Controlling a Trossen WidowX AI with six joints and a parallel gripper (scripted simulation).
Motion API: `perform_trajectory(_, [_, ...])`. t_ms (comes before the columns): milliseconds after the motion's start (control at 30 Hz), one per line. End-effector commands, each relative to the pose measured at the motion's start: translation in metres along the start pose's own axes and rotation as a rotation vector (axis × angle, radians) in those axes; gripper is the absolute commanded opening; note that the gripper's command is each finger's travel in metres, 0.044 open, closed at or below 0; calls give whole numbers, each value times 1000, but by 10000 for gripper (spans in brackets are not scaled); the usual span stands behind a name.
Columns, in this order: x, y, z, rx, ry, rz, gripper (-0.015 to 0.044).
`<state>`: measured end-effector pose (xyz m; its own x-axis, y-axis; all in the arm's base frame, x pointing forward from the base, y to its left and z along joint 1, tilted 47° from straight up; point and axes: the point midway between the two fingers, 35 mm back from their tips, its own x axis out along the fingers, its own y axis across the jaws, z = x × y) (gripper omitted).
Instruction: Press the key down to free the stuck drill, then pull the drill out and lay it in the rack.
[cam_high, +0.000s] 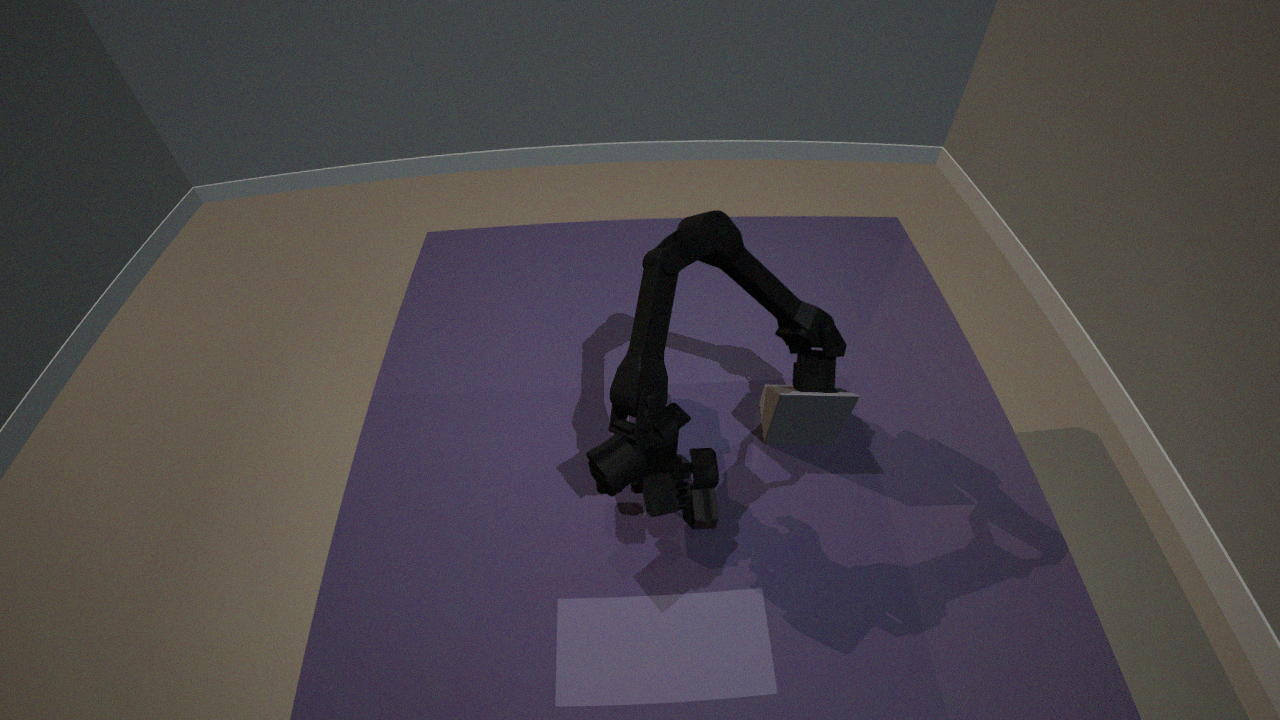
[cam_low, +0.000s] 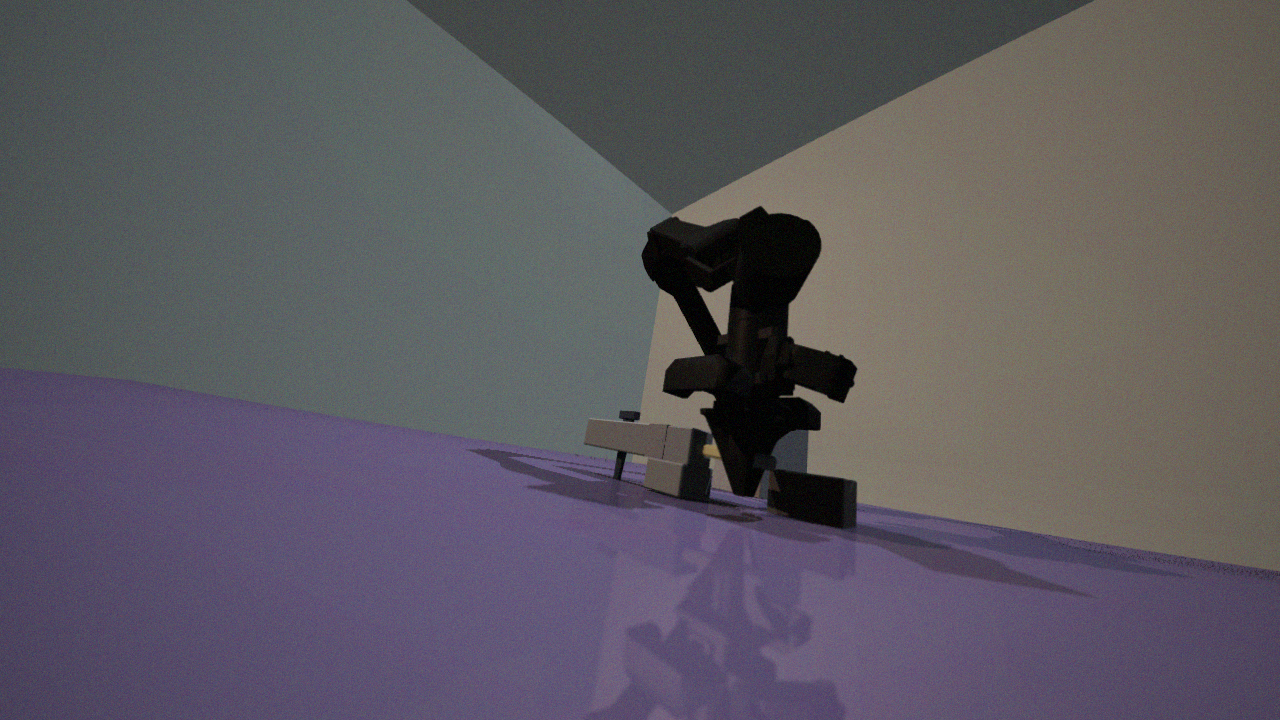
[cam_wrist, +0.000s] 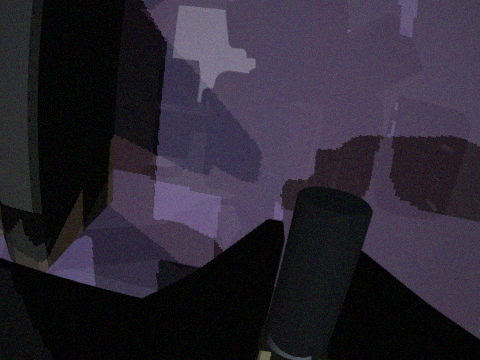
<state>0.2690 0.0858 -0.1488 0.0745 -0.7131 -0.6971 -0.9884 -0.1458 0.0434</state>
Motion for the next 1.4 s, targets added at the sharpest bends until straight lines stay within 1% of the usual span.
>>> perform_trajectory(0, [-2, 1, 0, 1, 2, 1, 0])
perform_trajectory(1367, [-2, 0, 52, 2, -2, 0, 0])
